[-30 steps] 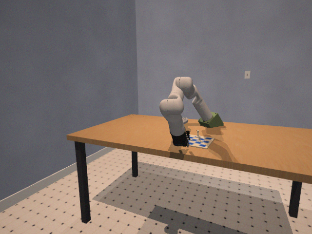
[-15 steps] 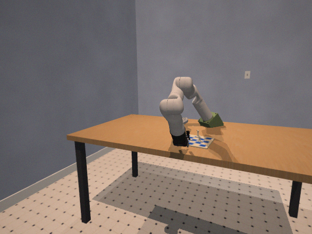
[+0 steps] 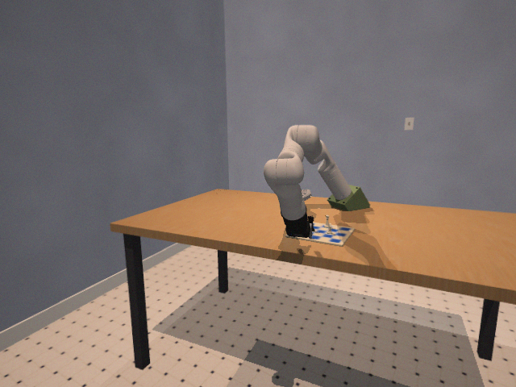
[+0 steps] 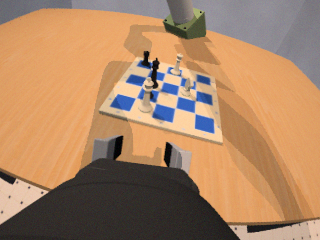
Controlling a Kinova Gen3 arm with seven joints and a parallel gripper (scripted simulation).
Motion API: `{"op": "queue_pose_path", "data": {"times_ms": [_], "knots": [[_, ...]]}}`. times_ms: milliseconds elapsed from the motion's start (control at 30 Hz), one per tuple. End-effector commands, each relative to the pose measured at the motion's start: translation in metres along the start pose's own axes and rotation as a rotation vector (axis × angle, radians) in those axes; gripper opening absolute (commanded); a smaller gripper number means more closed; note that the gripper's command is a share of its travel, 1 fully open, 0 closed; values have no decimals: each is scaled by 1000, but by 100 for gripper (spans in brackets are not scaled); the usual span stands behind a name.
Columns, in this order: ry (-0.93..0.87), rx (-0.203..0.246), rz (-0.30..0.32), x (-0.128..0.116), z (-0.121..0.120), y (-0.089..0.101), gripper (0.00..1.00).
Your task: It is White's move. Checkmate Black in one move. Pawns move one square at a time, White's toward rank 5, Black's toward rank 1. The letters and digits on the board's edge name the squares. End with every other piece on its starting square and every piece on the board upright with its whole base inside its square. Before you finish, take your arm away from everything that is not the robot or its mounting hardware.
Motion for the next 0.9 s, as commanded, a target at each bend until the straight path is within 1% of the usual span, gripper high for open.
{"op": "queue_pose_path", "data": {"times_ms": [0,100,233,333,433,867], "knots": [[4,-3,-16,12,3,21,100],[4,-3,-16,25,4,38,100],[4,-3,-16,28,5,41,100],[6,-9,-29,38,5,53,100],[7,-10,-38,44,6,60,100],[1,-8,-36,44,6,60,100]]}}
Point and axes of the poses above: the point where the finger pads meet when closed, its own y axis back along the fingers, its own z axis across the jaws, x = y × z, the point moved 7 cm from there along y, back along the fingers, and after that the axes turned 6 degrees about y, right-handed, at the moved point
